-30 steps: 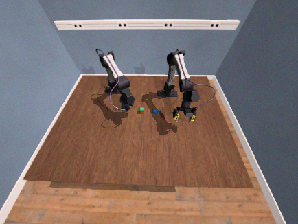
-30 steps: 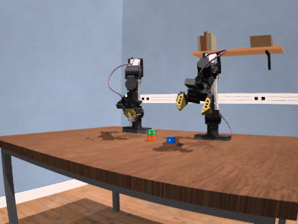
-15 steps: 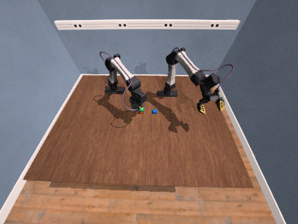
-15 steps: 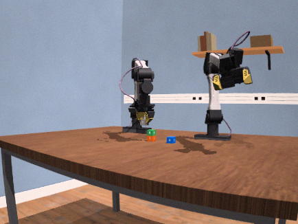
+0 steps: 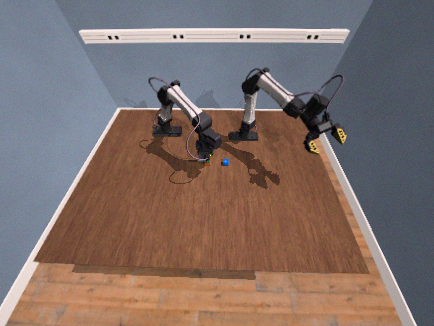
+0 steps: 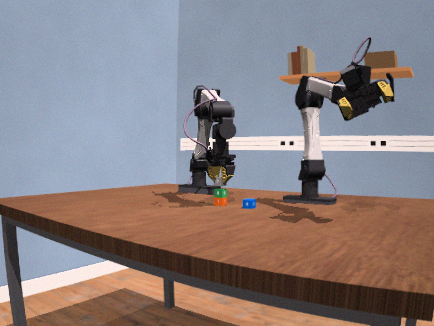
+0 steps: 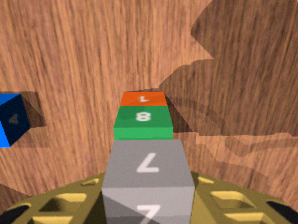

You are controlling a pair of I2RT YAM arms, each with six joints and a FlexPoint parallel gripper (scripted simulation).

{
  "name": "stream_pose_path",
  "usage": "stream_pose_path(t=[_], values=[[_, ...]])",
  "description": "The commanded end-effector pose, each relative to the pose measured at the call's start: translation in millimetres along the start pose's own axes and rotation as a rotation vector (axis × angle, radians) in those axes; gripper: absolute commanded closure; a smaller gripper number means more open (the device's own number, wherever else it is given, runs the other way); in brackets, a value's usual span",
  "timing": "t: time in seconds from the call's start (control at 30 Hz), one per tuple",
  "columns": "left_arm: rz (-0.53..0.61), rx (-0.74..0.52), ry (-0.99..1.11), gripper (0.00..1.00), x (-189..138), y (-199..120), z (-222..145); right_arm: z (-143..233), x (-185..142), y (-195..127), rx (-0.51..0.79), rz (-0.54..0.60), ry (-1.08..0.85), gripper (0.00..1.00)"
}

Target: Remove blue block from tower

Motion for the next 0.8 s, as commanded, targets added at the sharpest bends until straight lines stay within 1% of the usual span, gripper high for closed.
stream_pose_path(t=[0.0, 0.03, 0.07, 0.1, 0.13, 0.2, 0.23, 0.27, 0.47, 0.57, 0.63, 0.67, 0.77], values=[[-0.028, 0.004, 0.038, 0.00, 3.9, -8.1, 1.4, 8.6, 4.7, -3.3, 0.029, -0.028, 0.012, 0.68], [-0.024, 0.004, 0.035, 0.00, 3.0, -7.8, 1.9, 7.9, 4.9, 1.2, 0.015, -0.015, 0.013, 0.68], [-0.005, -0.009, 0.020, 0.00, -5.3, -2.4, -0.7, 2.5, 6.7, -7.8, 0.021, -0.028, 0.023, 0.68], [-0.003, -0.015, 0.017, 0.00, -1.0, -5.5, -4.8, 3.9, 5.4, -7.1, 0.030, -0.021, 0.018, 0.68], [-0.001, 0.033, 0.012, 0.00, 2.4, -9.4, 5.0, 11.5, 1.6, -2.7, 0.033, -0.020, -0.005, 0.68], [-0.001, 0.033, 0.012, 0.00, 2.4, -9.4, 5.0, 11.5, 1.6, -2.7, 0.033, -0.020, -0.005, 0.68], [0.006, 0.018, 0.005, 0.00, -1.1, -2.8, 4.2, 5.9, -0.6, -2.9, 0.019, -0.007, -0.002, 0.68], [0.024, 0.014, -0.006, 0.00, -8.6, 0.5, 3.1, 5.6, -1.8, 12.9, 0.000, 0.014, -0.001, 0.68], [0.021, 0.013, -0.005, 0.00, -7.4, -0.2, 2.9, 0.5, 3.1, 21.8, -0.006, 0.005, 0.019, 0.68], [0.021, 0.013, -0.005, 0.00, -7.4, -0.2, 2.9, 2.4, 3.8, 11.6, 0.015, -0.019, 0.015, 0.68], [0.021, 0.013, -0.005, 0.00, -7.4, -0.2, 2.9, 2.2, 3.6, 12.0, 0.014, -0.017, 0.015, 0.68], [0.019, 0.013, -0.004, 0.00, -6.9, -0.5, 3.0, 1.3, 3.9, 11.0, 0.015, -0.021, 0.017, 0.00], [0.017, 0.013, -0.003, 0.00, -6.4, -0.8, 3.1, 0.8, 4.0, 10.8, 0.014, -0.022, 0.017, 0.00]])
Point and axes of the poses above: on each arm, the point where the finger pads meet when closed, its own y axis out along the fingers, its own z axis across the jaws, x = y × z, the point moved 9 cm from there along -y, back along the fingers, and after that the axes turned 4 degrees about -y, right-handed, at the moved point
